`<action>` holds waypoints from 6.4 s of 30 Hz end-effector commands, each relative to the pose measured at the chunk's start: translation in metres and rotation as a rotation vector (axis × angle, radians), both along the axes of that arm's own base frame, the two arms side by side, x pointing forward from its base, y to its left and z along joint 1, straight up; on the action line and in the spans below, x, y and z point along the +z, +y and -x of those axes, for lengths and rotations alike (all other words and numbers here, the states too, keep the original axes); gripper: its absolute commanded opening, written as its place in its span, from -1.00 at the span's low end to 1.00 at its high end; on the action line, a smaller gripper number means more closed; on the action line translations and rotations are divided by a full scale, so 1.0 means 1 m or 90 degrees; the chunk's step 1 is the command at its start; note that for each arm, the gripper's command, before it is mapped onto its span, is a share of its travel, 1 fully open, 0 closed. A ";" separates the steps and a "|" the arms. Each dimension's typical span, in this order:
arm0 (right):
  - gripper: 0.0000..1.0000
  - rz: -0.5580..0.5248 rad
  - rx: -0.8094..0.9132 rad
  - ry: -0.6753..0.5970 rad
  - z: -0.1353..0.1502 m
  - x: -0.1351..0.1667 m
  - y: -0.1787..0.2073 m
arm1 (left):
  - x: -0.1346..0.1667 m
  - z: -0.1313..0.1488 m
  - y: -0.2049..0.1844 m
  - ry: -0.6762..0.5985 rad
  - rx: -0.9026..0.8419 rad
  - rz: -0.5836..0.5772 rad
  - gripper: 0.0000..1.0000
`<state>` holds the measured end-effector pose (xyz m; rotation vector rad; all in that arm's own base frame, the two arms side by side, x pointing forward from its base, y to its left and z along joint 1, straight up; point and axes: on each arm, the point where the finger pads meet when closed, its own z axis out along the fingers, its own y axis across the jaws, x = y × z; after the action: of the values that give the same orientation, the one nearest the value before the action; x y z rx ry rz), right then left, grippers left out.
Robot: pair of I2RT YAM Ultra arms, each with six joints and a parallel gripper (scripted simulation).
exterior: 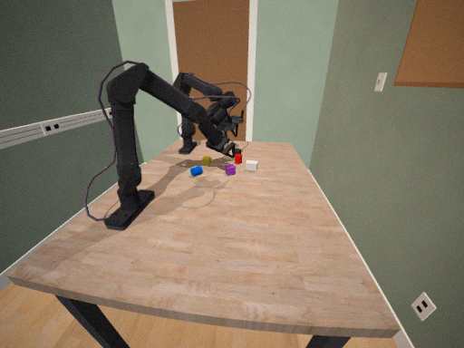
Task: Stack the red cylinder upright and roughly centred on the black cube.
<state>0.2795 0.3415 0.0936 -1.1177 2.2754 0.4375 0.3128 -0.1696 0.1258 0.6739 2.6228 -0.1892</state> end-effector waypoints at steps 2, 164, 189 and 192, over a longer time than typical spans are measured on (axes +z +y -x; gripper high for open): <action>1.00 -0.080 0.017 -0.057 -0.001 0.041 0.023 | 0.003 0.002 0.016 -0.004 0.032 -0.001 1.00; 1.00 -0.372 0.067 -0.251 0.127 0.212 0.047 | 0.013 -0.027 0.061 0.250 -0.039 -0.160 -0.32; 1.00 -0.386 0.090 -0.277 0.116 0.201 0.040 | 0.017 -0.026 0.073 0.227 -0.017 -0.146 -0.32; 1.00 -0.386 0.090 -0.277 0.116 0.201 0.040 | 0.013 -0.027 0.074 0.227 -0.020 -0.147 -0.32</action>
<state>0.1615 0.3856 0.2777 -0.9690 1.5812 0.7719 0.3365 -0.0943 0.1379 0.8180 3.0417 -0.0062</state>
